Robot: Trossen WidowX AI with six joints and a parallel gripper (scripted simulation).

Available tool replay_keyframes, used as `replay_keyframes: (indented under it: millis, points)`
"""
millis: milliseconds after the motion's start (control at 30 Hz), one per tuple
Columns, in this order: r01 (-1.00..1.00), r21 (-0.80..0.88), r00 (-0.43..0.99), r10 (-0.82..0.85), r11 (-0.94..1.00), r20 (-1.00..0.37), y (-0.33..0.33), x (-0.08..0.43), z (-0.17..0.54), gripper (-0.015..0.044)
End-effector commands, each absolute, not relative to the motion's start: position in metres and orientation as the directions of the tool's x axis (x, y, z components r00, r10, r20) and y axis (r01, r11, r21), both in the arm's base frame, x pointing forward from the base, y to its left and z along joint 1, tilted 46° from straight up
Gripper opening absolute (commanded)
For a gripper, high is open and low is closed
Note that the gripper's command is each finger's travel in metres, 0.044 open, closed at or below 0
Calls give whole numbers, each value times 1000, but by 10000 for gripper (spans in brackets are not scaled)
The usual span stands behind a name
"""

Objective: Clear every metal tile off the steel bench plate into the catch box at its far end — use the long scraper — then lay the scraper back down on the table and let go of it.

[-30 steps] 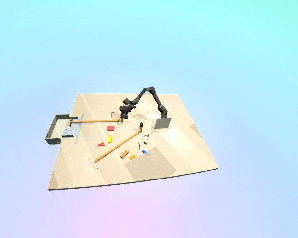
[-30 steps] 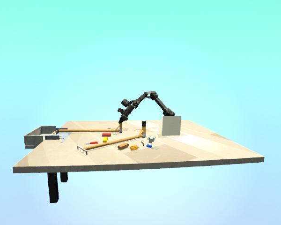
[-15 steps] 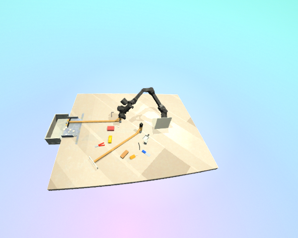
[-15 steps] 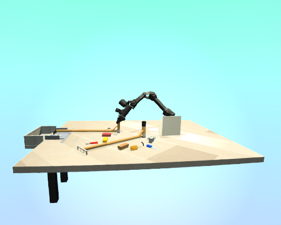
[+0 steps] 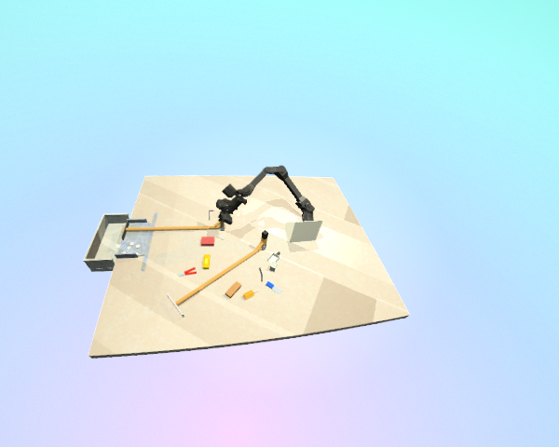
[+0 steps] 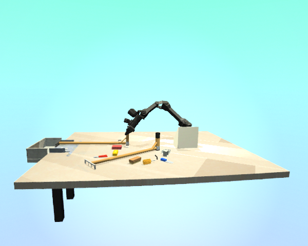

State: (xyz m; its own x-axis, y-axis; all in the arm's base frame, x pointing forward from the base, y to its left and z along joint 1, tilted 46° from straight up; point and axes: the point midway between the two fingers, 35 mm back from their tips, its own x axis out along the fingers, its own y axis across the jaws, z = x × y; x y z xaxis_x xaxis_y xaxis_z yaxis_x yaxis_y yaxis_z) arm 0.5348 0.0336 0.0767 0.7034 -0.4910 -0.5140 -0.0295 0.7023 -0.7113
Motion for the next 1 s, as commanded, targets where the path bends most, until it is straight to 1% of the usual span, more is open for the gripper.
replay_keyframes:
  millis: [0,67,567,967]
  points:
    - [-27,-709,712,-485,704,-509,36,544,80,0]
    - [-29,-711,704,-491,702,-514,34,538,77,0]
    - [-29,-711,707,-488,703,-511,35,538,78,0]
    - [-30,-711,708,-487,703,-512,35,524,80,0]
